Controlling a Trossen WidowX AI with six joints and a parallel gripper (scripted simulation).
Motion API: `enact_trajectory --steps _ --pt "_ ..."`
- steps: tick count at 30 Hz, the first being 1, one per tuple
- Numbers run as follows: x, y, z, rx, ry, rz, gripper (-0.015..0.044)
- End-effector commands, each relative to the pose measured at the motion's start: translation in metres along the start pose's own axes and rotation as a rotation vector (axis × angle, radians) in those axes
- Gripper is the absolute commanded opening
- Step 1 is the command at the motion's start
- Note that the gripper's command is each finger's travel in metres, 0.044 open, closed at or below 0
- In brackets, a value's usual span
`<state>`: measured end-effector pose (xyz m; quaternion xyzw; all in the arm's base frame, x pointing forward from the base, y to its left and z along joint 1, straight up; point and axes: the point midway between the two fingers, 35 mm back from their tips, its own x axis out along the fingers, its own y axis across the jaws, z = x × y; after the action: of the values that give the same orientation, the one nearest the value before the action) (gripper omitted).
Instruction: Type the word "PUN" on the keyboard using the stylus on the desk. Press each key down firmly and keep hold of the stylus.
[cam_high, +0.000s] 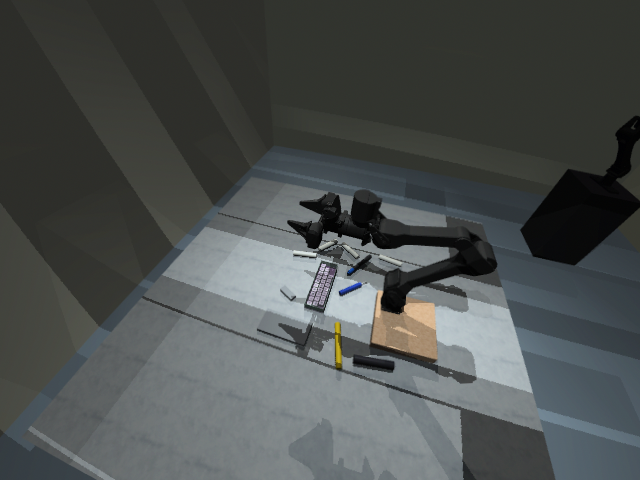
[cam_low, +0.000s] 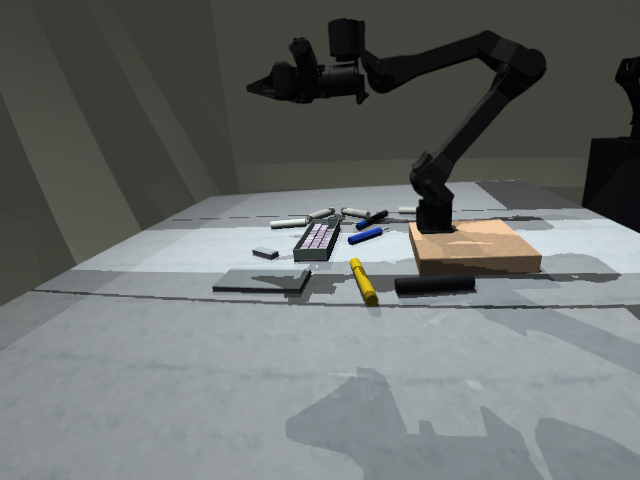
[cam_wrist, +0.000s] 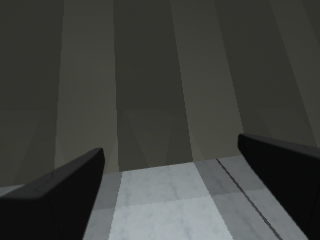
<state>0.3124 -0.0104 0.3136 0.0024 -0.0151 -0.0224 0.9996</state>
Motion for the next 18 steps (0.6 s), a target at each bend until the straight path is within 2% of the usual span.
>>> enact_trajectory --steps 1,6,10,16,18 --pt "0.001 0.0 -0.003 0.001 0.013 0.001 0.0414" --pt "0.021 0.013 -0.072 0.026 0.34 0.032 0.0283" --pt "0.019 0.026 -0.136 0.038 0.652 0.05 0.0178" --pt "-0.014 0.041 -0.218 0.031 1.138 0.05 0.002" --pt "-0.035 0.045 -0.242 0.017 1.33 0.037 0.0"
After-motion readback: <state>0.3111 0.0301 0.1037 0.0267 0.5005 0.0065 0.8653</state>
